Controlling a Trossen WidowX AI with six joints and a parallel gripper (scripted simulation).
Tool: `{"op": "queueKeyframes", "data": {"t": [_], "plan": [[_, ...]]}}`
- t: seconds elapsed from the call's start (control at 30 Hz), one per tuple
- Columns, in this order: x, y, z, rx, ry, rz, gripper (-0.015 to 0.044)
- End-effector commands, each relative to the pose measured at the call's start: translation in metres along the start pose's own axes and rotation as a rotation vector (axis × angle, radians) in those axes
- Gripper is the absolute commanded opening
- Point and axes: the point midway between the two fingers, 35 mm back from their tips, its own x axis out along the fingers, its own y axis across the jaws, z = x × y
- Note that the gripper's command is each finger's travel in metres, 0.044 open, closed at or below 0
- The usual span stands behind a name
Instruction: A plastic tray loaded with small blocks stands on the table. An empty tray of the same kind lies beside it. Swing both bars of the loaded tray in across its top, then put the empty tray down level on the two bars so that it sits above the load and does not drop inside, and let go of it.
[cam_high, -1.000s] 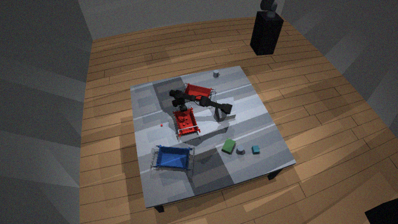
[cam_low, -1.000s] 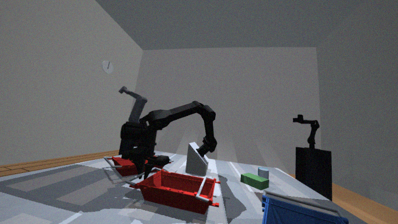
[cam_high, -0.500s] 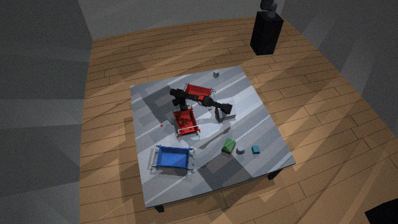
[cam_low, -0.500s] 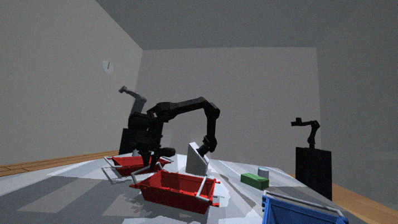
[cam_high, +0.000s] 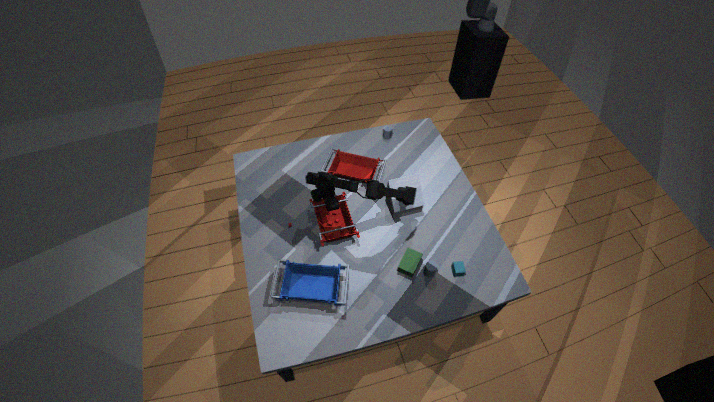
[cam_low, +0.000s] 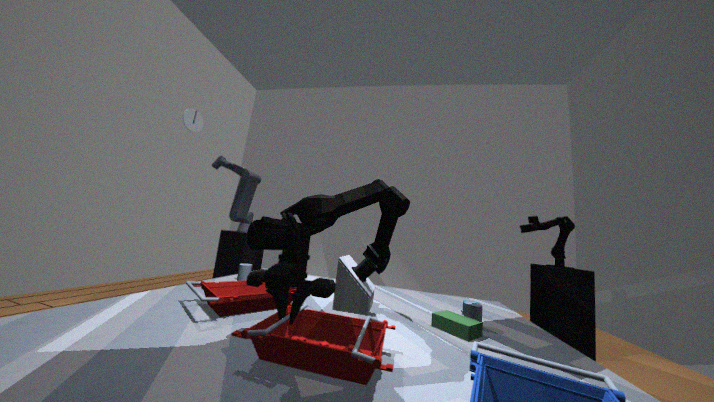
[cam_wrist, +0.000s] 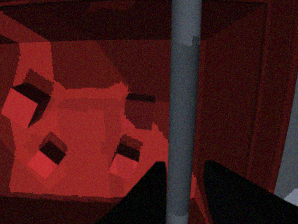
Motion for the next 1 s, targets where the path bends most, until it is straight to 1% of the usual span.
{"op": "queueKeyframes", "data": {"t": [0.0,0.2,0.27,0.33,0.37,0.97], "plan": [[-0.006,-0.001,-0.001,0.012,-0.009,-0.005,0.0086],[-0.039,-0.004,0.0,0.012,-0.009,-0.006,0.0086],[-0.043,-0.004,0.0,0.012,-0.009,-0.006,0.0086],[-0.043,-0.004,0.0,0.012,-0.009,-0.006,0.0086],[-0.036,-0.004,-0.001,0.022,-0.012,-0.001,0.0086],[-0.036,-0.004,-0.001,0.022,-0.012,-0.001,0.0086]]}}
